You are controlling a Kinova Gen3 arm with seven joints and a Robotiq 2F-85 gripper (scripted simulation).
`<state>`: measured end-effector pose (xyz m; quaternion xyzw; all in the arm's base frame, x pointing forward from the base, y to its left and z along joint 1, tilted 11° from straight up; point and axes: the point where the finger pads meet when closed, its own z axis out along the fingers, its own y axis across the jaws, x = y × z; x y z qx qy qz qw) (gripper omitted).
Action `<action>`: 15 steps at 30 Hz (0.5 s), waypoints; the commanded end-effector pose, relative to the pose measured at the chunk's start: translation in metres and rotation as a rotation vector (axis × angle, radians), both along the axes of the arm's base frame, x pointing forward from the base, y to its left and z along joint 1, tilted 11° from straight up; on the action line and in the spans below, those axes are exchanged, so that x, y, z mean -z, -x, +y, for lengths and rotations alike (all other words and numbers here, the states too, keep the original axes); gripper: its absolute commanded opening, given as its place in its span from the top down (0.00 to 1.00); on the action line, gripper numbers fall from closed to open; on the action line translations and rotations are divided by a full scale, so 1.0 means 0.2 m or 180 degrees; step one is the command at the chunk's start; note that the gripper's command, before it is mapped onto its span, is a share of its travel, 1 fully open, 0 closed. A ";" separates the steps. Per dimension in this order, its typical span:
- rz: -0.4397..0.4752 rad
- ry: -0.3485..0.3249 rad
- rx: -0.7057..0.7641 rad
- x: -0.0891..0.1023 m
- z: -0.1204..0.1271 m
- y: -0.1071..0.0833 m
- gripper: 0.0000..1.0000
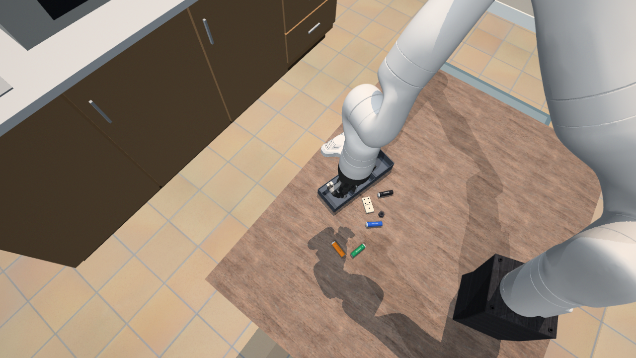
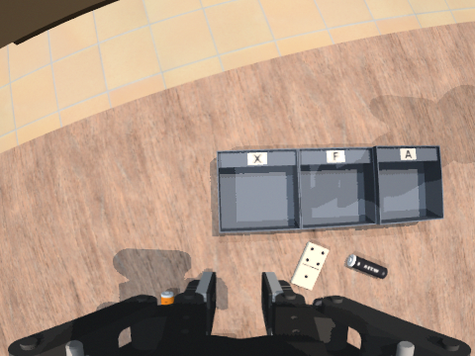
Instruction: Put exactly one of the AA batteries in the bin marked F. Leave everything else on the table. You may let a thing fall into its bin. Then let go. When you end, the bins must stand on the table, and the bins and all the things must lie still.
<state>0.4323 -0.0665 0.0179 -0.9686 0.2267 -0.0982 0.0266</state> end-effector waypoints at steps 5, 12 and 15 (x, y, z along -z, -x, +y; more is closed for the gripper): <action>0.0028 -0.0006 -0.0084 0.16 0.25 0.05 0.71; 0.0028 -0.0006 -0.0084 0.36 0.46 0.10 0.71; 0.0028 -0.0006 -0.0084 0.43 0.56 0.13 0.71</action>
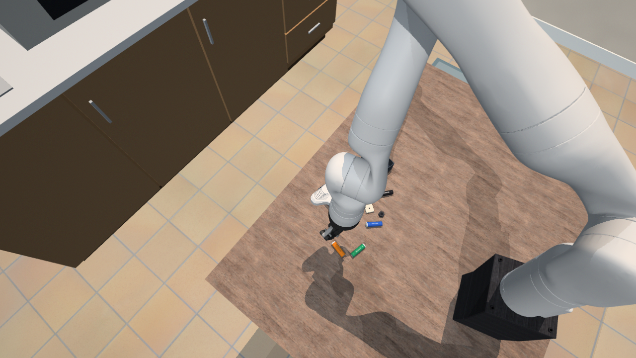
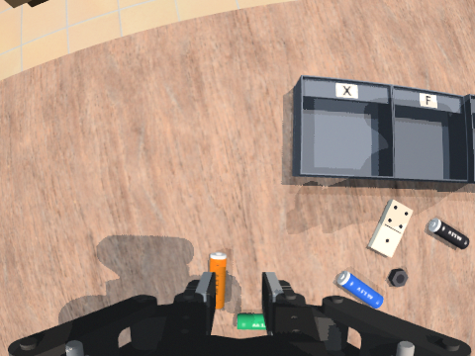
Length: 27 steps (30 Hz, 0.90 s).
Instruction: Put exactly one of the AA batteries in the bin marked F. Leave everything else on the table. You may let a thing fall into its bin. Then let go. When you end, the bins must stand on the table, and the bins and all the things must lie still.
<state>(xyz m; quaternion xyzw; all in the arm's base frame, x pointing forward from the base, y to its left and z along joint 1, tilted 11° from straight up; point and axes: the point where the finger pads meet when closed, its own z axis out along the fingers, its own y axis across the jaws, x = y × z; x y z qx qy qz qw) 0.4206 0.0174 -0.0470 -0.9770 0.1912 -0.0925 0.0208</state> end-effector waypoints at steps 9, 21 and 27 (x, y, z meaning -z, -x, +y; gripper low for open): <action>-0.0013 -0.0057 0.0145 0.11 0.17 0.10 0.71; -0.0014 -0.0057 0.0145 0.11 0.13 0.07 0.71; -0.0014 -0.0057 0.0145 0.11 0.13 0.06 0.71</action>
